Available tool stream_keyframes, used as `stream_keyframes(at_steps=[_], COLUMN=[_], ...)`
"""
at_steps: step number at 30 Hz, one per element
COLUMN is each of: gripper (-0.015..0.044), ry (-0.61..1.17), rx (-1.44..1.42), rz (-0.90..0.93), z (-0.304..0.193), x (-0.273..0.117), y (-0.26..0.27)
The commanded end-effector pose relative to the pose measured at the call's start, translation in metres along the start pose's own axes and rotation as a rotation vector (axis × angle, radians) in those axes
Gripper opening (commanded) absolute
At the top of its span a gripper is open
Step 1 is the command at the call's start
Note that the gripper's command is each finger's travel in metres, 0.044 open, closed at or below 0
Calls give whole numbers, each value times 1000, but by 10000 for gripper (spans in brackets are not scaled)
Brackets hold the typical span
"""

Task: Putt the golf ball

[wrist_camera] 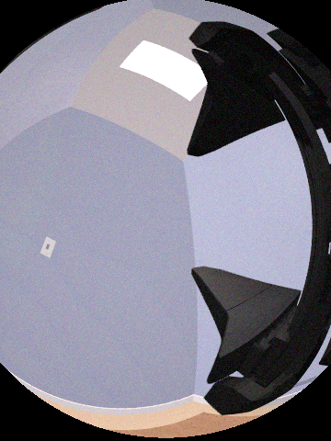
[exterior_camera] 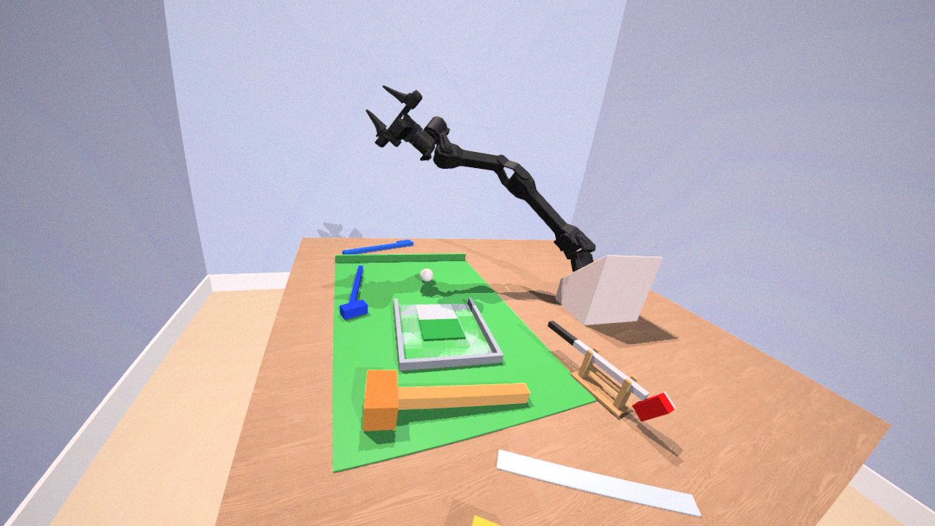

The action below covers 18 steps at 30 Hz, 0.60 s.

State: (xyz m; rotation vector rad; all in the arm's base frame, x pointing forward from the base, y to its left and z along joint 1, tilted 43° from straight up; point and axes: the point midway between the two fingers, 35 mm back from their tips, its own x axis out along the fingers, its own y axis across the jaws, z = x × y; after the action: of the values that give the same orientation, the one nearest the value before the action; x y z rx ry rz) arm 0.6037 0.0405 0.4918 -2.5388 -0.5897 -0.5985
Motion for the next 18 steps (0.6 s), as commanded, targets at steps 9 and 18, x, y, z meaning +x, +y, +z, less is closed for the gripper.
stream_keyframes(at_steps=[9, 18], gripper=[440, 440], ry=[-242, -489], rx=[326, 619], rz=[181, 427], z=[121, 250], x=[-9, -51], y=[9, 3])
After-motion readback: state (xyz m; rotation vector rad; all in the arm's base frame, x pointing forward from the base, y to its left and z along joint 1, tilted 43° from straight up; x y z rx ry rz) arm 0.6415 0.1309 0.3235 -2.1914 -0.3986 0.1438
